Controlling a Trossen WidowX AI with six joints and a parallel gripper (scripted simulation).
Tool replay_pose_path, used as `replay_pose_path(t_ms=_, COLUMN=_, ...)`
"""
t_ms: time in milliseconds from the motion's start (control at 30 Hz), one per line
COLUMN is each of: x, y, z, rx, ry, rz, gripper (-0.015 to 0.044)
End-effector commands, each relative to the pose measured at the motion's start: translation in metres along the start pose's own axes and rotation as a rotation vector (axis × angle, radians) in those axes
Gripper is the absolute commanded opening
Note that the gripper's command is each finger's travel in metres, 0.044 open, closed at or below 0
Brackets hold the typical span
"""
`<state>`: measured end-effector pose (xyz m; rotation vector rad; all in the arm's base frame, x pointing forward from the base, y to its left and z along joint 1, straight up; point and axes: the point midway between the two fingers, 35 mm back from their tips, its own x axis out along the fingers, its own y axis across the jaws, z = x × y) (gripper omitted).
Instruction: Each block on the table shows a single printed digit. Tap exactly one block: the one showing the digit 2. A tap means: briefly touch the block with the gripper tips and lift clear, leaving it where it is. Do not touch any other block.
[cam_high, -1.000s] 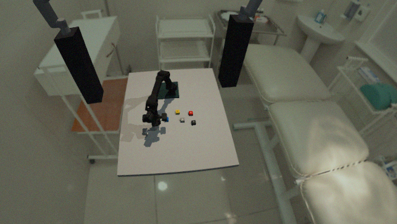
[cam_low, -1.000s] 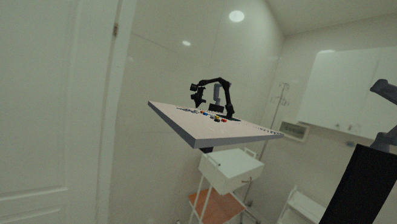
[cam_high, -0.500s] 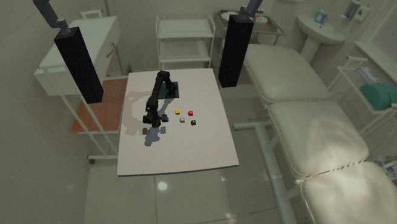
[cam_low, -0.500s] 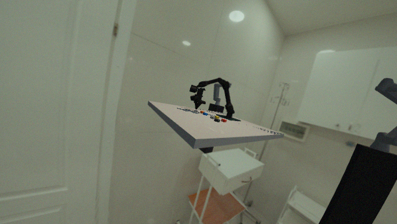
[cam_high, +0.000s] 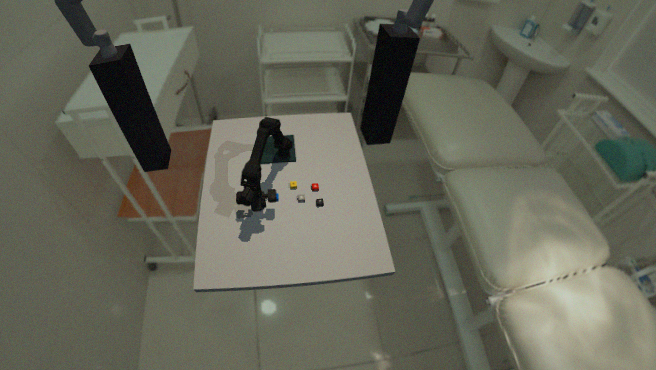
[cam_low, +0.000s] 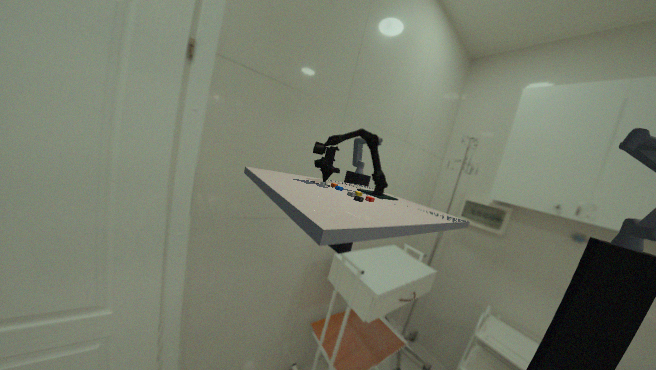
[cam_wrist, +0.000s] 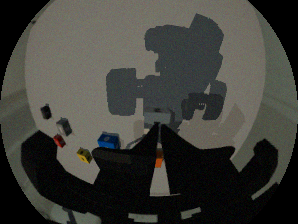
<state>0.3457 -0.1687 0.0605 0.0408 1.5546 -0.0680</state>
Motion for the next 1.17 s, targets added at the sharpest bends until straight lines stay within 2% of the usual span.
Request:
replay_pose_path(t_ms=0, x=-0.021, y=0.0, z=0.002, rx=-0.006, ry=-0.017, rz=-0.003, gripper=0.002)
replay_pose_path(t_ms=133, x=-0.021, y=0.0, z=0.002, rx=-0.006, ry=-0.017, rz=-0.003, gripper=0.002)
replay_pose_path(t_ms=233, x=-0.027, y=0.025, z=0.002, rx=-0.029, ry=-0.012, rz=-0.024, gripper=0.0099)
replay_pose_path(t_ms=433, x=-0.051, y=0.136, z=0.004, rx=-0.022, ry=-0.02, rz=-0.007, gripper=0.0256)
replay_pose_path(t_ms=633, x=-0.074, y=0.237, z=-0.027, rx=-0.015, ry=-0.019, rz=0.011, gripper=0.04)
replay_pose_path(t_ms=900, x=-0.102, y=0.339, z=-0.107, rx=-0.006, ry=-0.008, rz=0.029, gripper=0.04)
replay_pose_path(t_ms=1133, x=-0.104, y=0.346, z=-0.115, rx=-0.005, ry=-0.007, rz=0.03, gripper=0.04)
